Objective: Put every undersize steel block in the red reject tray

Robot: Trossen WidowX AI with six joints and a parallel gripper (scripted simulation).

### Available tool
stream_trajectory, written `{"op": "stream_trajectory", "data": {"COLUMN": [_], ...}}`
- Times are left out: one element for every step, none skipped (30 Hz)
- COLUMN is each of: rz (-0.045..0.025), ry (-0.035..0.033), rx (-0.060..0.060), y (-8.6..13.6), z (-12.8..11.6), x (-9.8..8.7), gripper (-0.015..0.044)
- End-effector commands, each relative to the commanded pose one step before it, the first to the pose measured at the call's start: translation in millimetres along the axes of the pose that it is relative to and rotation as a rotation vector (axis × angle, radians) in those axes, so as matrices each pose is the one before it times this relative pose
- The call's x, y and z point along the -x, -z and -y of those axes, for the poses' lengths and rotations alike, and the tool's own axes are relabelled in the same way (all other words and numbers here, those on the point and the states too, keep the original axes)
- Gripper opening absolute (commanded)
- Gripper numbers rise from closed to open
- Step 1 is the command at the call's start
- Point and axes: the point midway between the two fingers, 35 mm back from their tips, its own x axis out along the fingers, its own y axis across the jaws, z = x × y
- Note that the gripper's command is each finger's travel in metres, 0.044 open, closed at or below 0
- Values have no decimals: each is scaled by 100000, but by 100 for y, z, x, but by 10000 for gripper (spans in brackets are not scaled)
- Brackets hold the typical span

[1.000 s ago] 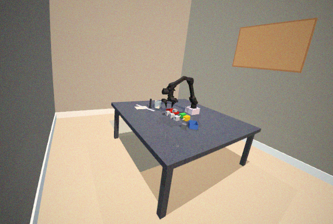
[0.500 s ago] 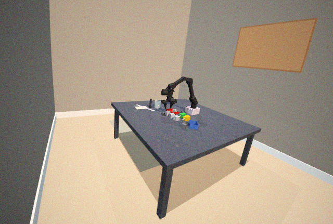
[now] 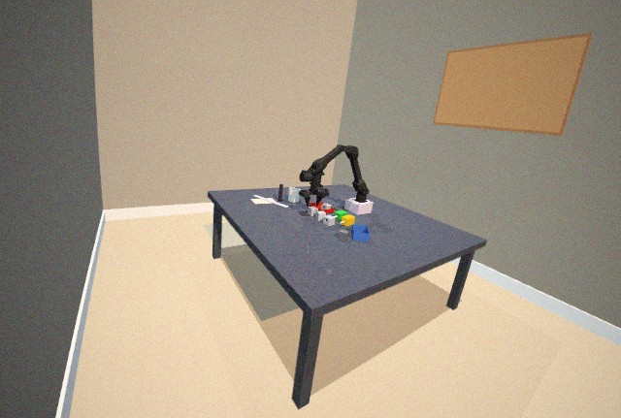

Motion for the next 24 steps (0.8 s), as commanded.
{"op": "stream_trajectory", "data": {"rz": [-275, 0, 0, 0, 0, 0, 0, 0, 0, 0, 0, 0, 0, 0, 0, 0, 0, 0, 0, 0, 0, 0, 0, 0], "ry": [-1615, -1, -1, -1, -1, -1, -2, -2, -2, -2, -2, -2, -2, -2, -2, -2, -2, -2, -2, -2, -3, -2, -1, 0], "rx": [430, 0, 0, 0, 0, 0, 0, 0, 0, 0, 0, 0, 0, 0, 0, 0, 0, 0, 0, 0, 0, 0, 0, 0], "y": [51, 1, 1, 1, 1, 1, 1, 1, 1, 0, 0, 0, 0, 0, 0, 0, 0, 0, 0, 0, 0, 0, 0, 0], "z": [-410, -5, -6, -7, -8, -8, -9, -10, -11, -12, -13, -14, -14, -15, -16, -17, -18, -19, -20, -20, -21, -18, -11, -4], "x": [-1243, -165, -165, -164, -164, -164, -164, -164, -163, -163, -163, -163, -162, -162, -162, -162, -162, -161, -161, -161, -161, -129, -78, -26], "gripper": [325, 325, 325, 325, 325, 325, 325, 325, 325, 325, 325, 325, 325, 325, 325, 325, 325, 325, 325, 325, 325, 325, 325, 325]}}
